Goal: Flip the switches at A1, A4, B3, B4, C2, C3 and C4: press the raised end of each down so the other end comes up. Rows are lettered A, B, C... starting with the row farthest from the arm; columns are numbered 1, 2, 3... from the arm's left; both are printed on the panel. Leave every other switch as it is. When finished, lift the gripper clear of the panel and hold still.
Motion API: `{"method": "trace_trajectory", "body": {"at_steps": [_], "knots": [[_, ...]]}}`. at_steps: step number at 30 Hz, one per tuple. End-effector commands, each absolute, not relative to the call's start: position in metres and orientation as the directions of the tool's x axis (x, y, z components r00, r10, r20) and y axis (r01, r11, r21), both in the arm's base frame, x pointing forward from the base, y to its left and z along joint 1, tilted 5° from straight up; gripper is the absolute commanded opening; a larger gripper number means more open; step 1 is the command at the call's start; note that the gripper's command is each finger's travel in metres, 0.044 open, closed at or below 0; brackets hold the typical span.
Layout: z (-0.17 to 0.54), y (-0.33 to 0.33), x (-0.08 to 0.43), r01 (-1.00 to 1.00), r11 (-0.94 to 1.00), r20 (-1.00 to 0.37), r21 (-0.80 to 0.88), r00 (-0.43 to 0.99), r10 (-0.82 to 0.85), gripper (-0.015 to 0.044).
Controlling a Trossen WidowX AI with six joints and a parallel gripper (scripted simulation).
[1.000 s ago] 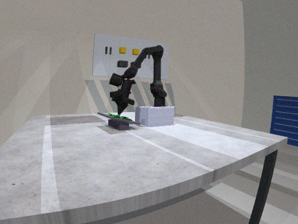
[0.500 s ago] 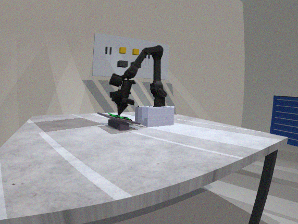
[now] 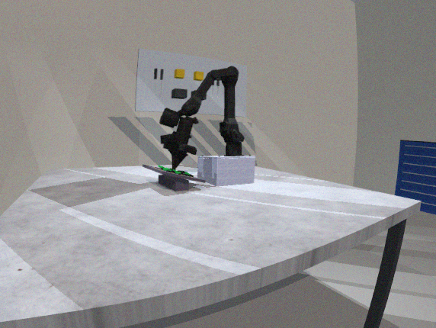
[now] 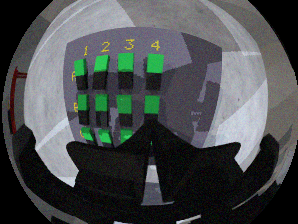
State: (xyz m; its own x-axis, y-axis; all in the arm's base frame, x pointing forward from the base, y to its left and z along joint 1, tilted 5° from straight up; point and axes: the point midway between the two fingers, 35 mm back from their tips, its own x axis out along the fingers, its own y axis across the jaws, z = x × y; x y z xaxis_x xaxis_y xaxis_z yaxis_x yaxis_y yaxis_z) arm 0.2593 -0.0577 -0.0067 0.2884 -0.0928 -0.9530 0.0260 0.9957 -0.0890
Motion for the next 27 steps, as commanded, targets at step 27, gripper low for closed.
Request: {"method": "trace_trajectory", "body": {"at_steps": [27], "knots": [[0.053,-0.052,0.245,0.02,0.996,-0.96,-0.087,0.266,-0.089,0.0]]}}
